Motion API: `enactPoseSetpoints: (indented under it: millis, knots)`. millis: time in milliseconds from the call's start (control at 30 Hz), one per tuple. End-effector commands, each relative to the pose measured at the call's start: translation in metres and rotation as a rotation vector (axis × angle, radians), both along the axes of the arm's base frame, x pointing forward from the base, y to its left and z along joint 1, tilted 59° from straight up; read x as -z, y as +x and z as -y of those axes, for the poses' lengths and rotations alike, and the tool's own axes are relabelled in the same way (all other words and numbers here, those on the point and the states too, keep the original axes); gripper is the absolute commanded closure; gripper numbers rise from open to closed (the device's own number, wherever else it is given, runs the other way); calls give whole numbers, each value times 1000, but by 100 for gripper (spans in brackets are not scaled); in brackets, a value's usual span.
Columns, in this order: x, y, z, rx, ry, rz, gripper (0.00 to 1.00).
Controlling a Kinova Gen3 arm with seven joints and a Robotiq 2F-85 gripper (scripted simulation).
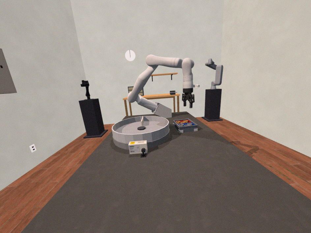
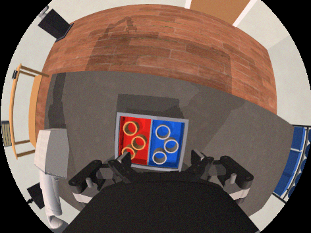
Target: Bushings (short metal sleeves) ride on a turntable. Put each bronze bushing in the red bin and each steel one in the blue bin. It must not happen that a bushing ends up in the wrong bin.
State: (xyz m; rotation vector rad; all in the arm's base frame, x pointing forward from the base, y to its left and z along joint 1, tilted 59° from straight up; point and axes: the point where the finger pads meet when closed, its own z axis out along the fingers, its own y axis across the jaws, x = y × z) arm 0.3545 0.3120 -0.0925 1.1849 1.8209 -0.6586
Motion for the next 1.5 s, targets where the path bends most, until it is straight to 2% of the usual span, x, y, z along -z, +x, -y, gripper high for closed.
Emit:
enactPoseSetpoints:
  millis: [0,67,233,1467]
  knots:
    - [-14,-12,-4,-9,10,2,0]
    - [-14,-12,-4,-9,10,2,0]
    - [-42,-37,7,-9,10,2,0]
    - [-42,-36,7,-8,9,2,0]
